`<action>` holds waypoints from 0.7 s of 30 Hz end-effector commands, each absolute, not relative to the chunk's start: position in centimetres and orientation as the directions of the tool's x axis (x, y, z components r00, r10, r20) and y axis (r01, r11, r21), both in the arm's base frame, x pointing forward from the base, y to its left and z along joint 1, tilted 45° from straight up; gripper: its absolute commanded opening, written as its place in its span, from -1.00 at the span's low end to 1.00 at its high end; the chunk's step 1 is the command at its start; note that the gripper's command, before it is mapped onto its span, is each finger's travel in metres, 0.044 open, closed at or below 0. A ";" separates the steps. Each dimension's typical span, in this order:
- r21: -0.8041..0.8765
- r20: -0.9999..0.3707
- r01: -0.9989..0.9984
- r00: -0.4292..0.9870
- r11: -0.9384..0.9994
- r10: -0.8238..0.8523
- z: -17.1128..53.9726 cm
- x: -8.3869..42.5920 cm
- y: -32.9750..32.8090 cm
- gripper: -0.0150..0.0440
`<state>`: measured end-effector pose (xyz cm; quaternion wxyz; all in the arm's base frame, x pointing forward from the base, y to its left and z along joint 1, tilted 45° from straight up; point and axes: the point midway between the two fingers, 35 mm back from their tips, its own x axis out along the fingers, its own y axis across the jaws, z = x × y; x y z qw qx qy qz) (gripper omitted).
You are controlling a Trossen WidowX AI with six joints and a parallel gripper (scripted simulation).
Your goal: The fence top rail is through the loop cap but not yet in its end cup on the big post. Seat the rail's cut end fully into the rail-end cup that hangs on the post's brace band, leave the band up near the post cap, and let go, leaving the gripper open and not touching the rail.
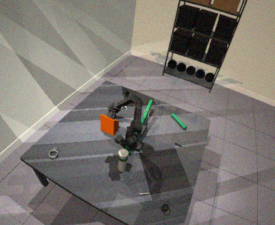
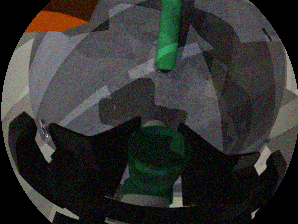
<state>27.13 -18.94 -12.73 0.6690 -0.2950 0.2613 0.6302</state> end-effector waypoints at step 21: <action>-0.074 -0.721 -0.997 0.070 0.024 0.689 -12.7 27.0 -18.9 0.22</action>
